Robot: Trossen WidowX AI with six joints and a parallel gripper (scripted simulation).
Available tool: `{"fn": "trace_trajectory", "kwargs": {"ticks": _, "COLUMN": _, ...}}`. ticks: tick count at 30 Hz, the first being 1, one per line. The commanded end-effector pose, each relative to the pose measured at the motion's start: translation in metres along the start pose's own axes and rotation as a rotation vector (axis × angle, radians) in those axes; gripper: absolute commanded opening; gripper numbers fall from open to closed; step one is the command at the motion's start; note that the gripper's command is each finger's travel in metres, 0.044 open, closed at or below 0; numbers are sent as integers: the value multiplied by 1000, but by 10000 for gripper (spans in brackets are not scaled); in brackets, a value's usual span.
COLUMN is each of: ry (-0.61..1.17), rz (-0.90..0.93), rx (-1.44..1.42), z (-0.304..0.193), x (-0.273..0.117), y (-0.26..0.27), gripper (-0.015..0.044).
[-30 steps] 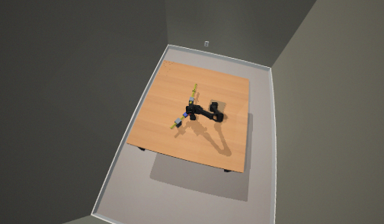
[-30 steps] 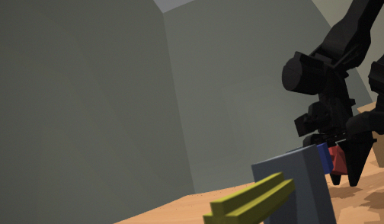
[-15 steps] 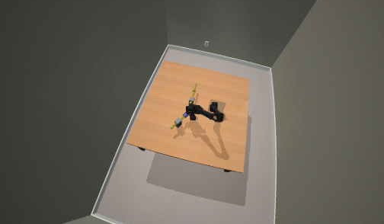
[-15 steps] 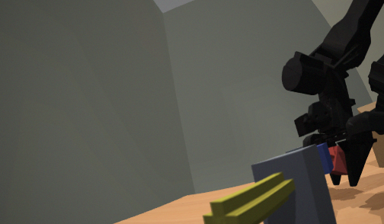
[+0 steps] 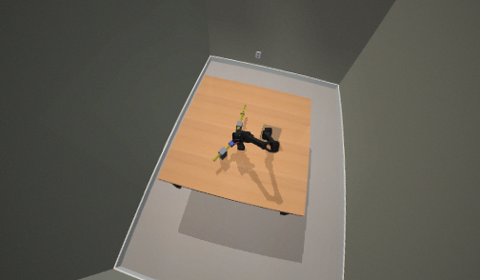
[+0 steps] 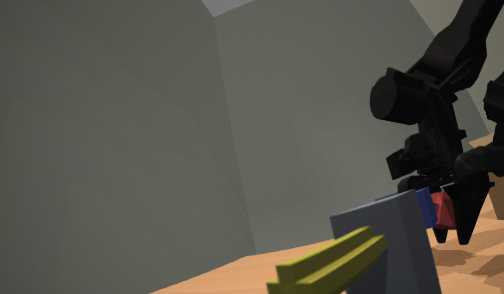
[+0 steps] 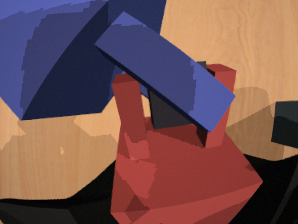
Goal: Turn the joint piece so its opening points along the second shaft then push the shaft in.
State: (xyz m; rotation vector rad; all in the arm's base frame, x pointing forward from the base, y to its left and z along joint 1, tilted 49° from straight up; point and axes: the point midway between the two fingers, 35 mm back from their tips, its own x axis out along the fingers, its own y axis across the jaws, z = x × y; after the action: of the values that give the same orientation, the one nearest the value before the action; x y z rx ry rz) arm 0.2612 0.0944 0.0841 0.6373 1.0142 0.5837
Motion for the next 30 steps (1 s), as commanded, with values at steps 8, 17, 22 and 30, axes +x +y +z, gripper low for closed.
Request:
{"fn": "trace_trajectory", "kwargs": {"ticks": 8, "ry": 61, "rz": 35, "rx": -151, "z": 0, "x": -2, "y": -7, "gripper": 0}}
{"fn": "trace_trajectory", "kwargs": {"ticks": 17, "ry": 118, "rz": 62, "rx": -295, "z": 0, "x": -5, "y": -14, "gripper": 0}}
{"fn": "trace_trajectory", "kwargs": {"ticks": 22, "ry": 148, "rz": 73, "rx": -376, "z": 1, "x": -6, "y": -17, "gripper": 0}}
{"fn": "trace_trajectory", "kwargs": {"ticks": 30, "ry": 194, "rz": 87, "rx": -506, "z": 3, "x": -8, "y": -23, "gripper": 0}}
